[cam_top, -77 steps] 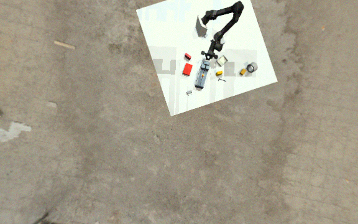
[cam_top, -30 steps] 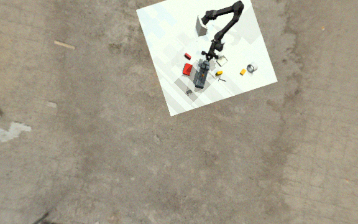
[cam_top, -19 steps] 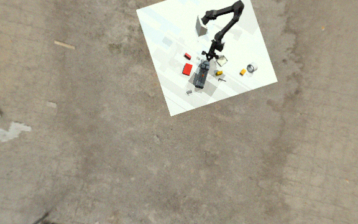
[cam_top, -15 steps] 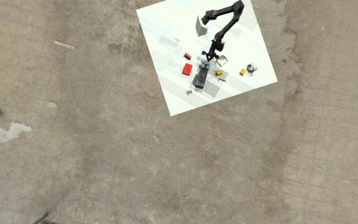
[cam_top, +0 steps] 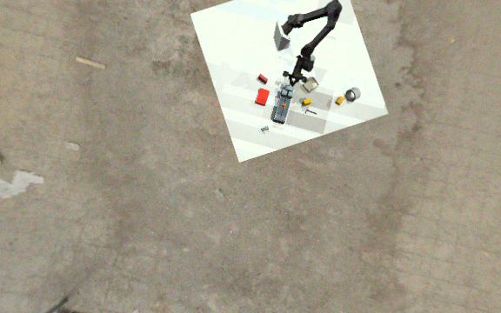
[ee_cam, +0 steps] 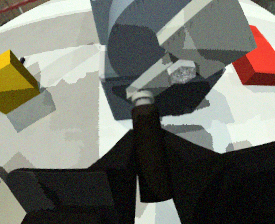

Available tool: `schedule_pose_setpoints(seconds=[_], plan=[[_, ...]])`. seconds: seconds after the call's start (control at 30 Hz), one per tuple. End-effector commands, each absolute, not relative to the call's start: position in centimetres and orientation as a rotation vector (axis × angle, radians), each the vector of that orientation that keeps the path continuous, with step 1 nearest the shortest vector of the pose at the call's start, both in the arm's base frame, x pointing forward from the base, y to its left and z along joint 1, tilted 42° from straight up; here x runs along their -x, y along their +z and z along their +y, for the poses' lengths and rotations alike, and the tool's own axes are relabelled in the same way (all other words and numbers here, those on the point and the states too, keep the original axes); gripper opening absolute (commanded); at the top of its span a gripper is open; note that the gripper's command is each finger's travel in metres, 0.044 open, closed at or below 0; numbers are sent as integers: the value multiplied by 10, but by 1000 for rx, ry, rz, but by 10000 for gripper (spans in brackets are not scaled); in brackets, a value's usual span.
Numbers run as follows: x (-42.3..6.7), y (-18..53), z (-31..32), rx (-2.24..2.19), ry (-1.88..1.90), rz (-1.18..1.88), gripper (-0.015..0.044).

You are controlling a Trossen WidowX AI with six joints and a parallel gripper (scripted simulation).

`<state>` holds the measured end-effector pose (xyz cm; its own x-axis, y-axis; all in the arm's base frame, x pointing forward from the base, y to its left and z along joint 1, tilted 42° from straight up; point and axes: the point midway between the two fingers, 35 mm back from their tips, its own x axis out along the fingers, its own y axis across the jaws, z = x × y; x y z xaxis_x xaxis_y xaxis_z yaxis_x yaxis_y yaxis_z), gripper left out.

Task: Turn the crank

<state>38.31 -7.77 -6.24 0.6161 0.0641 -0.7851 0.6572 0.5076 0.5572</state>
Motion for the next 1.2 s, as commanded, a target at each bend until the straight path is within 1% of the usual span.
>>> schedule_pose_setpoints(seconds=[0.0, 1.17], plan=[[-387, -54, -78, -997, -403, 838, 0], [-386, -33, -92, -996, -403, 837, 0]])
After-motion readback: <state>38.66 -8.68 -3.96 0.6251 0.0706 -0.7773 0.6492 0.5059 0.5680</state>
